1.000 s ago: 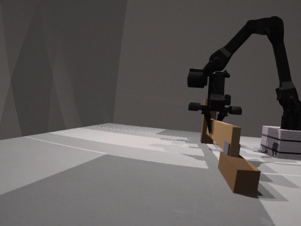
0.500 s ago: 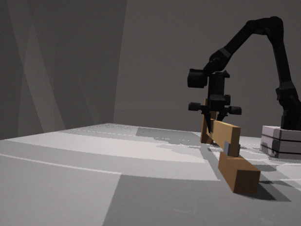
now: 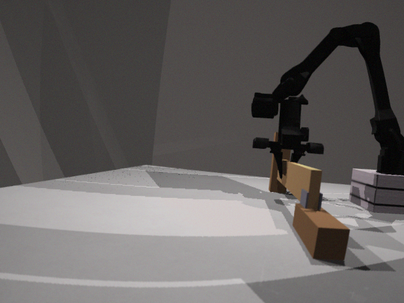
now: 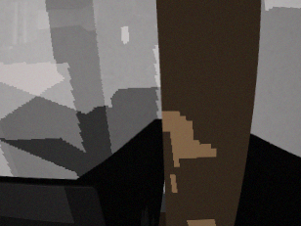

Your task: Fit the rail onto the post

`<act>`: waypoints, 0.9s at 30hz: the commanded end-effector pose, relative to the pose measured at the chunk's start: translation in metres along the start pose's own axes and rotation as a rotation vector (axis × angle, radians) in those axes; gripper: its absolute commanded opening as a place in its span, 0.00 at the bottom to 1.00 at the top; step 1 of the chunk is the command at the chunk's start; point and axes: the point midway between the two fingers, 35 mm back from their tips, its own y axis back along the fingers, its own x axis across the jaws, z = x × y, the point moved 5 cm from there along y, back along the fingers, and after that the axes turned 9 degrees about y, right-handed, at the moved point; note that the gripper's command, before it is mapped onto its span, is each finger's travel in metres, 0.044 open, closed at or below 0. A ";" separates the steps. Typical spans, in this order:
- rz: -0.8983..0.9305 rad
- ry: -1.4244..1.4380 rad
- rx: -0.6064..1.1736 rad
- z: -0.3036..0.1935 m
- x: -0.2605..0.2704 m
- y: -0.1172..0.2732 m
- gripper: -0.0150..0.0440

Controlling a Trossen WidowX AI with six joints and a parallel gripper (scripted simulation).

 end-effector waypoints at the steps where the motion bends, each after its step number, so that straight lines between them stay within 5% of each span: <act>1: -0.004 0.002 0.004 -0.002 -0.001 0.001 0.25; 18: 0.000 0.000 0.000 0.000 0.000 0.000 1.00; 27: -0.005 0.002 0.002 0.030 -0.004 0.030 1.00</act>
